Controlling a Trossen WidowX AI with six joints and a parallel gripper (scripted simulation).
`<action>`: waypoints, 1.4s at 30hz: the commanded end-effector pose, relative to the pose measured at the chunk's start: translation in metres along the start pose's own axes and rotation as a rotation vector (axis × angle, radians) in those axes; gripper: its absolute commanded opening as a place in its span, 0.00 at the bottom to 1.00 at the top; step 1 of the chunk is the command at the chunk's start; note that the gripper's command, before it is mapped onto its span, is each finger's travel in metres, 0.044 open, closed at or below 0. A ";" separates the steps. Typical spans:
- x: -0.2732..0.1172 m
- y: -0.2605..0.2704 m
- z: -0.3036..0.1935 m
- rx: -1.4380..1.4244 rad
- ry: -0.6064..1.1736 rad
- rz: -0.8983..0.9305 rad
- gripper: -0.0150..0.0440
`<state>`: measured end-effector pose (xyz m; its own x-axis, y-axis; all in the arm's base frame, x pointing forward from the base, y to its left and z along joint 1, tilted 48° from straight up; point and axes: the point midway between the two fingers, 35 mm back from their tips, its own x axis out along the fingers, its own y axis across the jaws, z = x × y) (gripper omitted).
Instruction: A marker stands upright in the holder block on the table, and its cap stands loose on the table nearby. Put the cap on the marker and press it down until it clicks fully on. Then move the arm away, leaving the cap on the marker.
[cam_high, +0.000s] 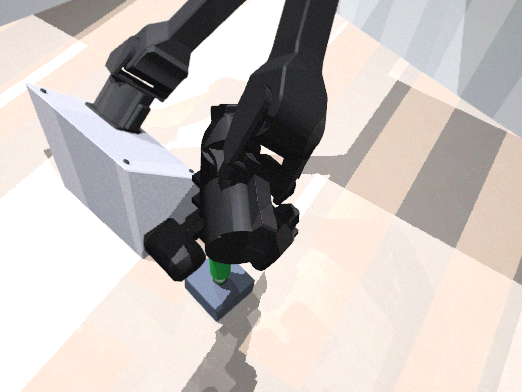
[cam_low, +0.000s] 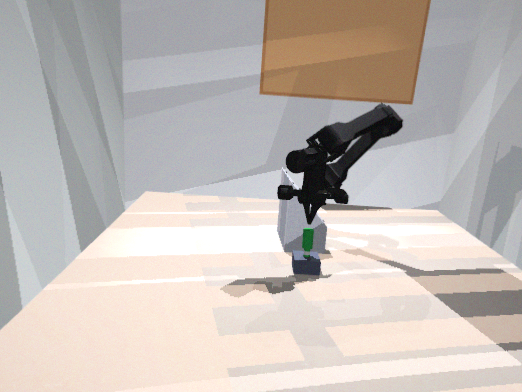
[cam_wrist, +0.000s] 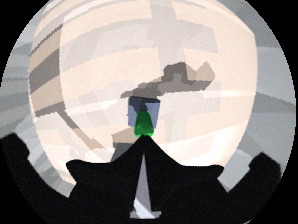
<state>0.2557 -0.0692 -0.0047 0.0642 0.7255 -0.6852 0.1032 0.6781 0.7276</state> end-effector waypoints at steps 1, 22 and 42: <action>0.007 0.001 0.000 0.004 -0.001 0.005 0.25; 0.021 0.000 0.002 -0.001 -0.007 0.000 0.25; -0.068 -0.001 0.001 0.001 -0.004 -0.003 0.52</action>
<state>0.2523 -0.1167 0.0394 0.0673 0.7264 -0.6840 0.1086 0.6761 0.7287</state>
